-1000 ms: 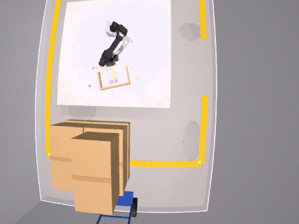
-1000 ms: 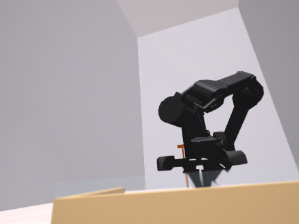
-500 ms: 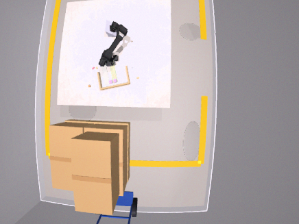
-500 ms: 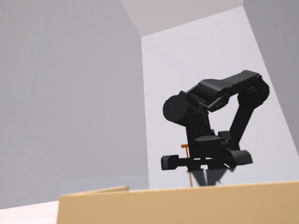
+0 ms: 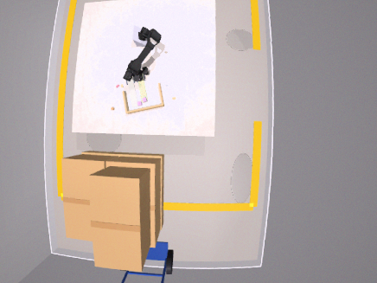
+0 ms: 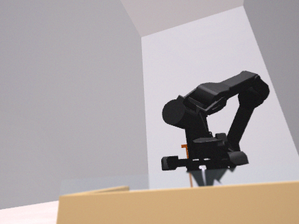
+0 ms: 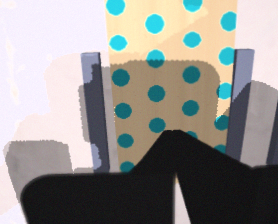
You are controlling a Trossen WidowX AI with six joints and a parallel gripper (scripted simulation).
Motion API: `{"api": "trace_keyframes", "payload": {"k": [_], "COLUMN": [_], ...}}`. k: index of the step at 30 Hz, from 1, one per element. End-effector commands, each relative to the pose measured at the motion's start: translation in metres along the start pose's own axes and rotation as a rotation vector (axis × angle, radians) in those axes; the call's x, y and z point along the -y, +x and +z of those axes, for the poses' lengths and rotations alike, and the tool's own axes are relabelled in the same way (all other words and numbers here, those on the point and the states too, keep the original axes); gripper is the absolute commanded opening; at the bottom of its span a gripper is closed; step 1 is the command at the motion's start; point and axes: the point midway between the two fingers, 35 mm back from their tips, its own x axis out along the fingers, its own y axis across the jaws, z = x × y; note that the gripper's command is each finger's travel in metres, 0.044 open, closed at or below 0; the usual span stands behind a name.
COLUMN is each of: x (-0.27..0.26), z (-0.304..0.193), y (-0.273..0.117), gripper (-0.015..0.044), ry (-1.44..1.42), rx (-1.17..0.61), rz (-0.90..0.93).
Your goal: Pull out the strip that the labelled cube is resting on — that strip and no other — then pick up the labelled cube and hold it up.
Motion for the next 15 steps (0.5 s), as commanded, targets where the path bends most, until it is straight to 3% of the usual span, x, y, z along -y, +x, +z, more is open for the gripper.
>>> {"api": "trace_keyframes", "payload": {"k": [1,15], "x": [0.000,-0.001], "z": [-0.009,-0.031], "y": [0.003,0.003], "gripper": [0.0000,0.0000], "ry": [0.000,0.001], "rx": [-0.012,-0.013], "rz": [0.001,0.001]}}
